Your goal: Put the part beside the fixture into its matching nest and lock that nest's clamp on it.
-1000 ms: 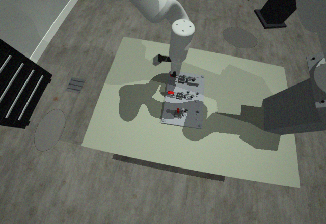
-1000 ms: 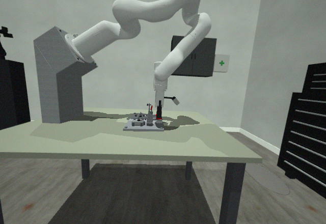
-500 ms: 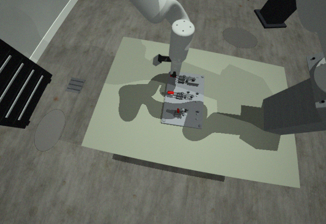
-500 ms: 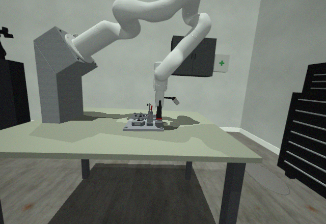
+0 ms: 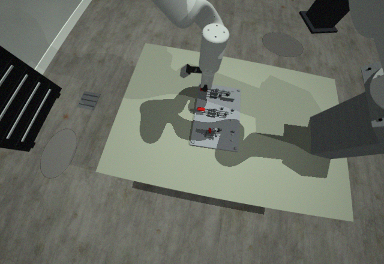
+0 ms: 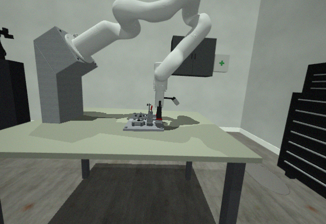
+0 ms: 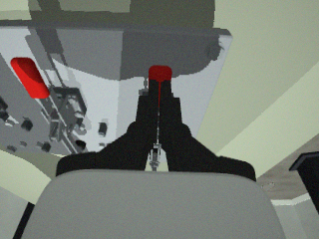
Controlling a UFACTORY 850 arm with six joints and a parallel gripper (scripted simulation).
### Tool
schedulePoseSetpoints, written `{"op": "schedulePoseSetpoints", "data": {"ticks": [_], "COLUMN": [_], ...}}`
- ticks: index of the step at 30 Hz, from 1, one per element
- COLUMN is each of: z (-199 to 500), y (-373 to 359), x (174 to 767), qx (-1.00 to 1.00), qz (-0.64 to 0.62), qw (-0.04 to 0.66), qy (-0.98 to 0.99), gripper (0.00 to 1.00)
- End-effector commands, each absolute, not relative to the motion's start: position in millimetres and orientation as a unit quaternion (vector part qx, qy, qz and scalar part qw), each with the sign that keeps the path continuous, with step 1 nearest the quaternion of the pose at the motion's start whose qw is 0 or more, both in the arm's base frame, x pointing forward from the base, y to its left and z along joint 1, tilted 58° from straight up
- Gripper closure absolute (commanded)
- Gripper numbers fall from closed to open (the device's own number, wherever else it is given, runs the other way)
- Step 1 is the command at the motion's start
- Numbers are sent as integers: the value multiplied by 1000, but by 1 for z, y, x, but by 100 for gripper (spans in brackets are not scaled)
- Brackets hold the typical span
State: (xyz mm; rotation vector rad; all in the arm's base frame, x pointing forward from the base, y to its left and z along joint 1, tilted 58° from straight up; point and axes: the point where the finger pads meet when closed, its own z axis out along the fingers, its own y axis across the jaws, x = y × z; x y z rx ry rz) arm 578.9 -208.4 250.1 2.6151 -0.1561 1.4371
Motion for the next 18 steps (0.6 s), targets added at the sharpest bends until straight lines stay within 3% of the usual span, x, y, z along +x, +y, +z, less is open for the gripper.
{"op": "schedulePoseSetpoints", "data": {"ticks": [1, 18], "z": [250, 263], "y": [-209, -204], "x": [579, 559], "qx": [872, 872], "qz": [480, 480], "qw": [77, 77], "qy": [-52, -52], "gripper": [100, 100]}}
